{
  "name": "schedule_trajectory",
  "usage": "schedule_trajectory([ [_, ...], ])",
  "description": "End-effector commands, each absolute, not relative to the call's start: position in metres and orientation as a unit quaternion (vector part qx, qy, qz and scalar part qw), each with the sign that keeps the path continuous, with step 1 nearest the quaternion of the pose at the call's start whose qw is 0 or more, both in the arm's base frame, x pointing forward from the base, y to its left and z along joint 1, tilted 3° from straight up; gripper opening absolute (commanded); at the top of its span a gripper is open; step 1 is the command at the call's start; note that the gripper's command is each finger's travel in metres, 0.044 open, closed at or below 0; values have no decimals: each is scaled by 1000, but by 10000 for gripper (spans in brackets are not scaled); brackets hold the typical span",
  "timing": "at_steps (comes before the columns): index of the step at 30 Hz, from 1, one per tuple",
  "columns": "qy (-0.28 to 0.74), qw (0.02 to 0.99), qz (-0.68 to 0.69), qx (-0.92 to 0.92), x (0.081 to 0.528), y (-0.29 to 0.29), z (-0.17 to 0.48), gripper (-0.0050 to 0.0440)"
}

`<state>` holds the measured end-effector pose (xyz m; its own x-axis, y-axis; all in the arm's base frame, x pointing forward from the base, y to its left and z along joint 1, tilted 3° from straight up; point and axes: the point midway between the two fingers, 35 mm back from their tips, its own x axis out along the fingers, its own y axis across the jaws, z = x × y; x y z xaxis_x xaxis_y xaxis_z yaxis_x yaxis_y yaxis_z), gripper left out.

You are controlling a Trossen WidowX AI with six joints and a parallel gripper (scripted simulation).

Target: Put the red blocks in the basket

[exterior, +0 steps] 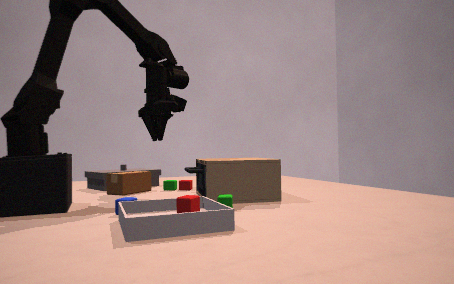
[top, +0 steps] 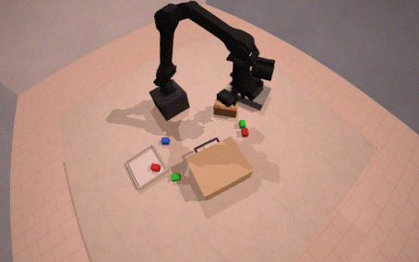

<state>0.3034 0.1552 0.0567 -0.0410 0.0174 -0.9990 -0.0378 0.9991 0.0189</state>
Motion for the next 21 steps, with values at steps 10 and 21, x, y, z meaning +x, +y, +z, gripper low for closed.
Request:
schedule_trajectory([
  [10,684,648,-238,235,377,135,49,230],
  [21,684,648,-238,235,377,135,42,230],
])
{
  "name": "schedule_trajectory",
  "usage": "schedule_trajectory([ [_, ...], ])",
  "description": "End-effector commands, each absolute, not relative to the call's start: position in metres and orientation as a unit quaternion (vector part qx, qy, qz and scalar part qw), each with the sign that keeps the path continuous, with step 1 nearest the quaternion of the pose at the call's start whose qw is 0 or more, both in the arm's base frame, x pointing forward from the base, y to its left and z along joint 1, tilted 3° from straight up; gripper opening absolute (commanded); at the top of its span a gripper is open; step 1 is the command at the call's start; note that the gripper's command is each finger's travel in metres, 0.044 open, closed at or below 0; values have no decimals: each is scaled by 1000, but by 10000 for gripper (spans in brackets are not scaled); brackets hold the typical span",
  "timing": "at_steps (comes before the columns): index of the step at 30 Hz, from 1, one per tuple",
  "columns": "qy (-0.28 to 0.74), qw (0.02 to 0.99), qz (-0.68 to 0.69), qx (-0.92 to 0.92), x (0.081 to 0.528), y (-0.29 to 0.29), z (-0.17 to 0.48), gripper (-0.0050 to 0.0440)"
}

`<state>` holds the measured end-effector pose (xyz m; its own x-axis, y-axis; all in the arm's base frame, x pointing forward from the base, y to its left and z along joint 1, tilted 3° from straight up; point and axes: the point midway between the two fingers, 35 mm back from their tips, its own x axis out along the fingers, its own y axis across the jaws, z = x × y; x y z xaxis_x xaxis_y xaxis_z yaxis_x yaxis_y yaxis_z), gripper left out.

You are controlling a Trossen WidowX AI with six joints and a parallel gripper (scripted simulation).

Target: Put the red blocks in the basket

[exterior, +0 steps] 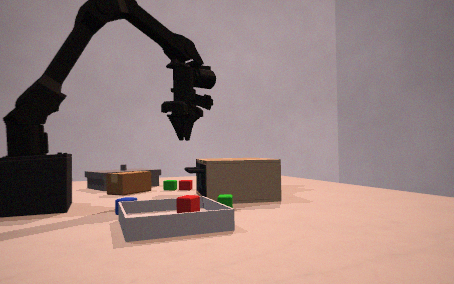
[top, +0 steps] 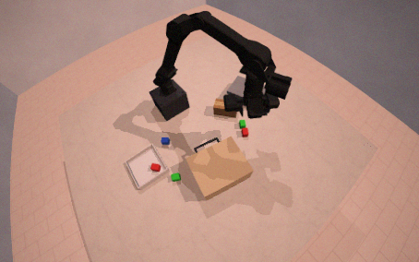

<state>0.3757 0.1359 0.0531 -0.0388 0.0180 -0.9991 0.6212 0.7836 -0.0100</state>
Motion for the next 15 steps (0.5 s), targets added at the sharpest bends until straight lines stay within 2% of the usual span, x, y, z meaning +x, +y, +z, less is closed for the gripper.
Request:
schedule_trajectory([
  [1,684,648,-238,235,376,135,36,230],
  [15,684,648,-238,235,373,136,-44,230],
])
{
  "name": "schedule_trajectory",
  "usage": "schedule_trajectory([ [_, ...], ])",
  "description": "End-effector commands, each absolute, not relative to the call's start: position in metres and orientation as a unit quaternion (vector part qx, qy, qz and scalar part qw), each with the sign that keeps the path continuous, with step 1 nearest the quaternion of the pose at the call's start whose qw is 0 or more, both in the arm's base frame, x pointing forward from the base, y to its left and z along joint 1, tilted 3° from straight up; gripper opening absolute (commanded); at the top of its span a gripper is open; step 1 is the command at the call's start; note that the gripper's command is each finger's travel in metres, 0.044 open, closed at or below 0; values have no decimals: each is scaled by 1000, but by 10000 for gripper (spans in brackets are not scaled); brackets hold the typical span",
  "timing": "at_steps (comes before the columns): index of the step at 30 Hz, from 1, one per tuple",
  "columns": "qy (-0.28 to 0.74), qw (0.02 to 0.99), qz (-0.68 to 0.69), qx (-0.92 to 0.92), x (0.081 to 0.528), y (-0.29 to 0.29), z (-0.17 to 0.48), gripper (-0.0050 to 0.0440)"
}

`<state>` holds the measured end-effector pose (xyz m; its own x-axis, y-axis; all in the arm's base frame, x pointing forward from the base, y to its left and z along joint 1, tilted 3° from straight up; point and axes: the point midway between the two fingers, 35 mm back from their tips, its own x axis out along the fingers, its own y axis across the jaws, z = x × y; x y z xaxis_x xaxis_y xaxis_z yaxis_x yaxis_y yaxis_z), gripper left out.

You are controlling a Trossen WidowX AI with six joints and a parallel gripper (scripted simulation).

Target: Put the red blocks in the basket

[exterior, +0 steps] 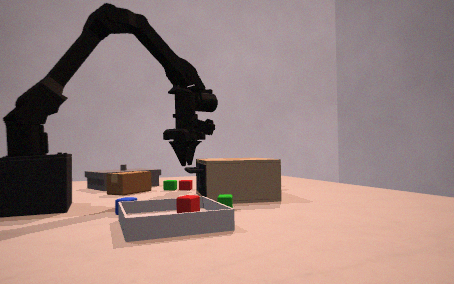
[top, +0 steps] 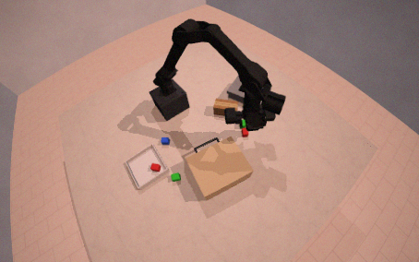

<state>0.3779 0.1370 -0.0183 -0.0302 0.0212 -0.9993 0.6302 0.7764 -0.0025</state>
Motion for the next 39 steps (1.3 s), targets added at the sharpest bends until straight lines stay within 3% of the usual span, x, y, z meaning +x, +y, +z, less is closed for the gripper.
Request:
schedule_trajectory([
  [1,684,648,-238,235,372,136,-51,230],
  [39,684,648,-238,235,371,136,-82,230],
])
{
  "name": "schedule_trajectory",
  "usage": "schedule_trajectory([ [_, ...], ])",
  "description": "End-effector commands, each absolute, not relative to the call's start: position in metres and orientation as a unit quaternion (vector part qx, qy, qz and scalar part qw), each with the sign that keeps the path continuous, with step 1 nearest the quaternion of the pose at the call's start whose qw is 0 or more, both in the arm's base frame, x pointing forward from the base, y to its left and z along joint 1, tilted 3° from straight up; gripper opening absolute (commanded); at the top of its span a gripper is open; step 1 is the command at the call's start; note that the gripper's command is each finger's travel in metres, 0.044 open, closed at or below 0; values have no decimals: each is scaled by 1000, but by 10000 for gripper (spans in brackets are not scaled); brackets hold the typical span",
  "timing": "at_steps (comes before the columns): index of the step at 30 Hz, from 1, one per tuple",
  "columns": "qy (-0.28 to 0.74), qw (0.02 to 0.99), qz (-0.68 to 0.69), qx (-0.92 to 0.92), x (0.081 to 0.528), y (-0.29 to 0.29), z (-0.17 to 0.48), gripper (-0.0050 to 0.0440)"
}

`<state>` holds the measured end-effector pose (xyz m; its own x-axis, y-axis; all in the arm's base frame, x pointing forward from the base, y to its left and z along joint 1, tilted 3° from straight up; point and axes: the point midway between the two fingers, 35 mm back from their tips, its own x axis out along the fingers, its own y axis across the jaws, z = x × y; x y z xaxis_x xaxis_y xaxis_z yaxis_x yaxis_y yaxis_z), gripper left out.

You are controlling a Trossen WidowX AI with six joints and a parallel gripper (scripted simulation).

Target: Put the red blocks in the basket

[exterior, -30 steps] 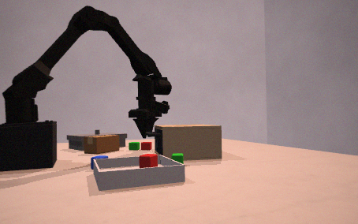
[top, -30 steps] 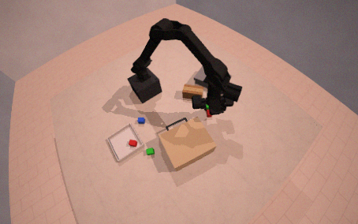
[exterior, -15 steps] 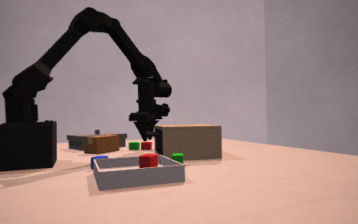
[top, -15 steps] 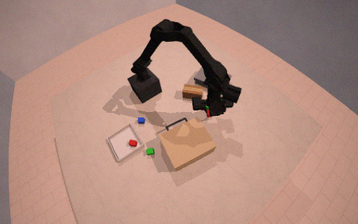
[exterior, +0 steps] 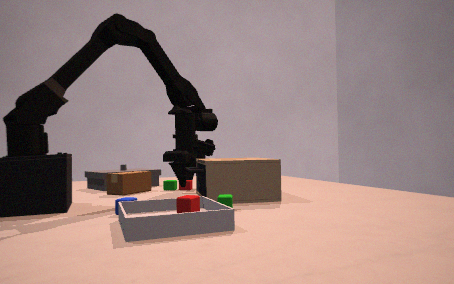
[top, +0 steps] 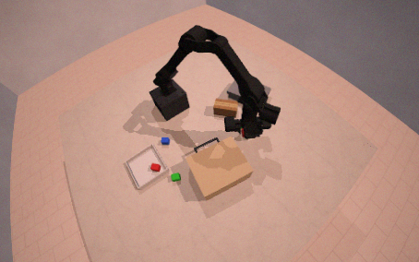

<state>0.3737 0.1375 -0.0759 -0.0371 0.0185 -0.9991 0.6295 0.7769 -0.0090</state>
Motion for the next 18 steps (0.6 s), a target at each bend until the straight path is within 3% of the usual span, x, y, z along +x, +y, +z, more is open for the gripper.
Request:
schedule_trajectory([
  [1,684,648,-238,235,371,136,-82,230],
  [9,684,648,-238,235,371,136,-82,230],
  [10,684,648,-238,235,371,136,-82,0],
  [18,684,648,-238,235,371,136,-82,0],
])
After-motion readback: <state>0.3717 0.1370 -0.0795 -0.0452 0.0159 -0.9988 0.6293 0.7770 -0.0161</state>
